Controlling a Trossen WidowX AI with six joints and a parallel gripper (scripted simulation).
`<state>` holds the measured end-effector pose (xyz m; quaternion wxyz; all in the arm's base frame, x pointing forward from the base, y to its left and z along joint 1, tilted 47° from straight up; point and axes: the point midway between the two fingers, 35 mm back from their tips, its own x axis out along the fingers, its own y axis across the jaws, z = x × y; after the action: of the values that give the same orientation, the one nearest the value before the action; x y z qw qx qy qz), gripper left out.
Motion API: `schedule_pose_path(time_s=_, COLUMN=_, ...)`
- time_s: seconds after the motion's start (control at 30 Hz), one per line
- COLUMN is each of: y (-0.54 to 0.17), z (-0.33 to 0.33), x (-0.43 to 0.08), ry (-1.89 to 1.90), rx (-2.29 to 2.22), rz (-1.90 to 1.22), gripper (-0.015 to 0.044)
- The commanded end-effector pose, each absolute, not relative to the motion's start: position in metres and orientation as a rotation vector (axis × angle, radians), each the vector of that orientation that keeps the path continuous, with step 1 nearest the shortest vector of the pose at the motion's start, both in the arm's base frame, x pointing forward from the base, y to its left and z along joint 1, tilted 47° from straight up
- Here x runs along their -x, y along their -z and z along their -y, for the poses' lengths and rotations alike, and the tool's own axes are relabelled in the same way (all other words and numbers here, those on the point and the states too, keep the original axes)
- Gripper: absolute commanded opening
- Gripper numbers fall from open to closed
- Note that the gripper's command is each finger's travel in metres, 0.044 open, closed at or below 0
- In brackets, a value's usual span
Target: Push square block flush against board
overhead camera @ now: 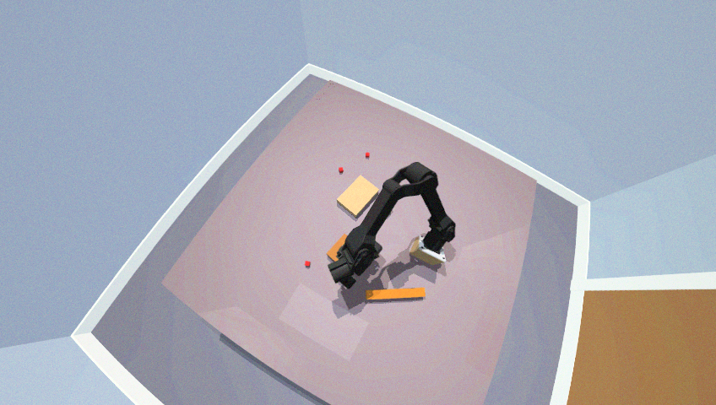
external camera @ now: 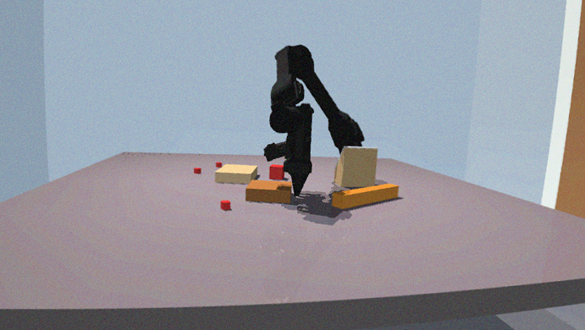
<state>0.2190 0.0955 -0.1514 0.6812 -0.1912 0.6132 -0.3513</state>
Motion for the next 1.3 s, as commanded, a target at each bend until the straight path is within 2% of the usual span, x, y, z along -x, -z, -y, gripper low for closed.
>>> schedule_pose_path(time_s=0.0, y=0.151, z=-0.096, x=-0.227, ry=0.783, rx=0.431, rz=-1.373, gripper=0.0000)
schedule_pose_path(time_s=1.27, y=0.140, z=-0.087, x=-0.286, ry=0.784, rx=0.431, rz=-1.369, gripper=0.0000)
